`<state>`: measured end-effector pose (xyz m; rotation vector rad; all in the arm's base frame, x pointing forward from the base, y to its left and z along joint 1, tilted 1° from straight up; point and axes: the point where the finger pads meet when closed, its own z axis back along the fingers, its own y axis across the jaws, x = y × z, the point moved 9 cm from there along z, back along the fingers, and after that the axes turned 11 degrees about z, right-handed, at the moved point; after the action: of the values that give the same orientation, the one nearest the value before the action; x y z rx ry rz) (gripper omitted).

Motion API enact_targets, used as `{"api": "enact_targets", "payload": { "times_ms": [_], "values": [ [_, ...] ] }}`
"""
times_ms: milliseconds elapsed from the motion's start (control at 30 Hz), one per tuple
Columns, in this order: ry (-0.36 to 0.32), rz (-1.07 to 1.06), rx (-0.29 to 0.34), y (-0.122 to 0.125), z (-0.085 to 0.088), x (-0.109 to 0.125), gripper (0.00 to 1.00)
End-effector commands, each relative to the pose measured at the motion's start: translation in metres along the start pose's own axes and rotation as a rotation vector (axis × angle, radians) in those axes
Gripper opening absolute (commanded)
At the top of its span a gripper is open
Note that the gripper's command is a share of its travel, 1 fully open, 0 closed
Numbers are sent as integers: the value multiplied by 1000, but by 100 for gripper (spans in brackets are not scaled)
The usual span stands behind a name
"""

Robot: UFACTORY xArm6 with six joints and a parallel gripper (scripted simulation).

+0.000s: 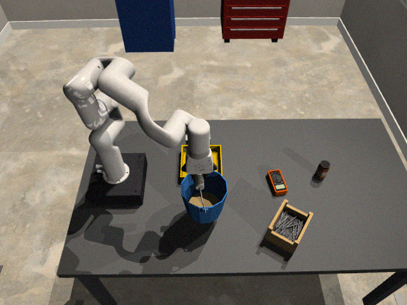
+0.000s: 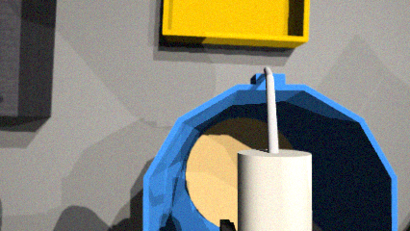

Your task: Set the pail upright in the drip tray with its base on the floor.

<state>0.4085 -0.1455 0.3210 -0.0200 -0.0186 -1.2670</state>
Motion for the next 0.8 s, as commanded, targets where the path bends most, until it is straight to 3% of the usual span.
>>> {"api": "enact_targets", "payload": {
  "times_ms": [0,767],
  "values": [
    [-4,0,5,1,8,1,0],
    [-4,0,5,1,23,1,0]
  ]
}}
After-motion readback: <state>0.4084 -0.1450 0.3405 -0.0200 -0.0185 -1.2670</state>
